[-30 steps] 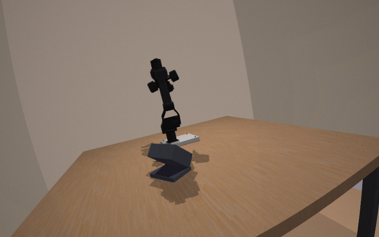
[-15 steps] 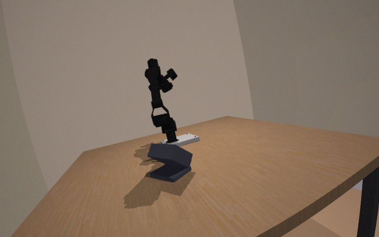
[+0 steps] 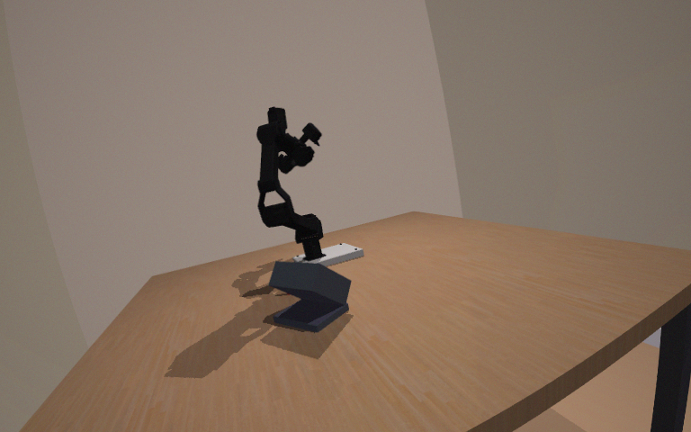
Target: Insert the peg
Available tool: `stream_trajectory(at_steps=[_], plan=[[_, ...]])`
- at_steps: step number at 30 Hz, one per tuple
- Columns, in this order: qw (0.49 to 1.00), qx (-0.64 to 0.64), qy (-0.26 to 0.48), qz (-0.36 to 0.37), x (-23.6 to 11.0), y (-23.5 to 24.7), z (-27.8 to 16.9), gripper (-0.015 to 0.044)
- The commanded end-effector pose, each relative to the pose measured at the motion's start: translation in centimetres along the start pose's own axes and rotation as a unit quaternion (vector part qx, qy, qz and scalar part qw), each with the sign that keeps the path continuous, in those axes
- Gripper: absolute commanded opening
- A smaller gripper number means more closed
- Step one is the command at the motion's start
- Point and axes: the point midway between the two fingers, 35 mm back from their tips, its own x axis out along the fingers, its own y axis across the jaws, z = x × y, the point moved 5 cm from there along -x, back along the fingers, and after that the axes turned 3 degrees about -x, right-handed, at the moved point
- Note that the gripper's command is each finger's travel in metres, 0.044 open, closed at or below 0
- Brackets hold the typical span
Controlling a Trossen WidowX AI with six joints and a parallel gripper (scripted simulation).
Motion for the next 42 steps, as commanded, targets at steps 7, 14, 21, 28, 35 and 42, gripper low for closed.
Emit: stream_trajectory(at_steps=[7,14,21,28,35,42], plan=[[0.997,-0.042,-0.055,0.024,1.3,0.2,-0.3,0.0440],[0.992,-0.066,-0.102,0.046,2.2,0.6,0.0,0.0440],[0.983,-0.088,-0.150,0.064,3.1,1.0,0.3,0.0440],[0.971,-0.119,-0.193,0.079,3.6,1.6,0.6,0.0440],[0.959,-0.138,-0.235,0.082,4.3,2.2,1.0,0.0440],[0.945,-0.155,-0.277,0.083,4.9,2.8,1.6,0.0440]])
